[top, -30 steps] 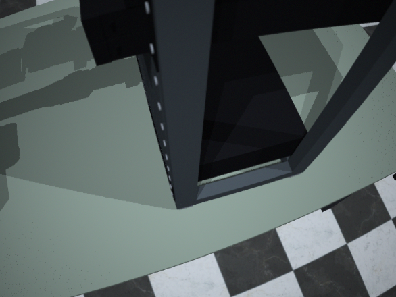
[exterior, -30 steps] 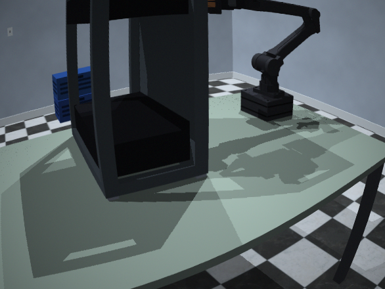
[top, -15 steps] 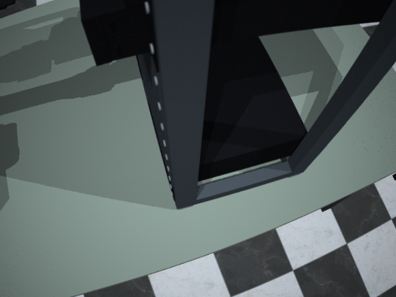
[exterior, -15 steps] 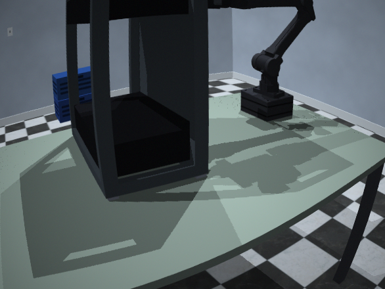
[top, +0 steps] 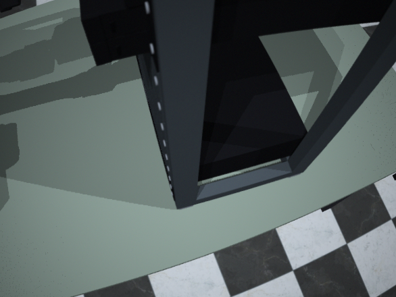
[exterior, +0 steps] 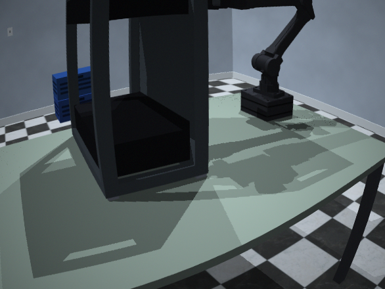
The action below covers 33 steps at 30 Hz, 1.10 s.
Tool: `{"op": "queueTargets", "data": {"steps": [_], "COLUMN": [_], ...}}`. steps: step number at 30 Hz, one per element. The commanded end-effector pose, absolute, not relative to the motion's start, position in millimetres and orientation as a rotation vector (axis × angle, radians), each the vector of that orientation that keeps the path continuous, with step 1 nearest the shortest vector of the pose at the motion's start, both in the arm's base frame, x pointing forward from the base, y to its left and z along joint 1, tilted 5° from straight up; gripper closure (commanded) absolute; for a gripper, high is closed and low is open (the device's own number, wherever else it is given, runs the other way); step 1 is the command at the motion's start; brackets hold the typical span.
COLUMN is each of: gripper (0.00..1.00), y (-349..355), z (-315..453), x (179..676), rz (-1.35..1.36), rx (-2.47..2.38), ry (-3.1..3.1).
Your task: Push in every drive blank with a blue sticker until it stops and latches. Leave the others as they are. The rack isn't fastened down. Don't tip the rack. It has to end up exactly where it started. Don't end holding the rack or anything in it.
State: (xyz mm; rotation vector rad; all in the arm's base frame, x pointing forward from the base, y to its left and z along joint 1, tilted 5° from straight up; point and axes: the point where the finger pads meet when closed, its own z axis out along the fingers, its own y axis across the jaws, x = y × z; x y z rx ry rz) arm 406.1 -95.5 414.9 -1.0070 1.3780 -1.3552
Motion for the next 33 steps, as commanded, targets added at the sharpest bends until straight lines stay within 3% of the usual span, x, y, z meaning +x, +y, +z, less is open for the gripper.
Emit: {"op": "queueTargets", "data": {"steps": [1, 33], "gripper": [1.00, 1.00], "y": [-98.1, -102.5], "z": [435.2, 462.5], "x": [404.8, 418.0], "rz": [-1.384, -1.405], "rx": [-0.982, -0.955], "ry": [1.344, 1.311]}}
